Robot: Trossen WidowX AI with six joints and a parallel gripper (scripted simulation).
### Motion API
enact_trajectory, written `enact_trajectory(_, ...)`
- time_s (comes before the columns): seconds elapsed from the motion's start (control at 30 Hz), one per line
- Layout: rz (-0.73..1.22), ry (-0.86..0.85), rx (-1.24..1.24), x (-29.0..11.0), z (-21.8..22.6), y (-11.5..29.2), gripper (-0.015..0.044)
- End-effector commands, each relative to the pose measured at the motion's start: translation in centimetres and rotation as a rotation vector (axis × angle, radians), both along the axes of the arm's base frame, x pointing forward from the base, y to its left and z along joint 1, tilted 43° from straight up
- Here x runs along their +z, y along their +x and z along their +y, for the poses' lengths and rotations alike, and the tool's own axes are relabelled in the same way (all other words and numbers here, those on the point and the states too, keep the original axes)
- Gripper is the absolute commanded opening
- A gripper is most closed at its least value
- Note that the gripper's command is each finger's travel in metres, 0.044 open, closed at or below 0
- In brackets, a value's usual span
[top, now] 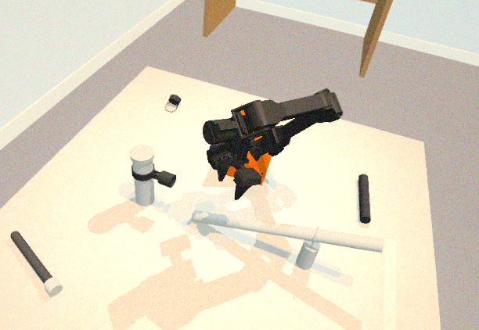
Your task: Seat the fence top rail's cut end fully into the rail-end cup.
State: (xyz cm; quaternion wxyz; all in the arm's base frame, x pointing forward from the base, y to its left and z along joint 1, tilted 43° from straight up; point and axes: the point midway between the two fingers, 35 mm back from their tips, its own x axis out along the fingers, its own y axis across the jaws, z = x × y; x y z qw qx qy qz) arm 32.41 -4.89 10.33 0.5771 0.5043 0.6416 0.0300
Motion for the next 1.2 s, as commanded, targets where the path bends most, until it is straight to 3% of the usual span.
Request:
enact_trajectory(0.0, 0.656, 0.016, -0.355, -1.6, 4.5, 0.1, 0.044)
enact_trajectory(0.1, 0.778, -0.002, -0.432, -1.9, 5.3, 0.1, 0.044)
enact_trajectory(0.67, 0.778, -0.002, -0.432, -1.9, 5.3, 0.1, 0.044)
enact_trajectory(1.17, 0.778, 0.0, -0.431, -5.5, 8.7, -0.5, 0.044)
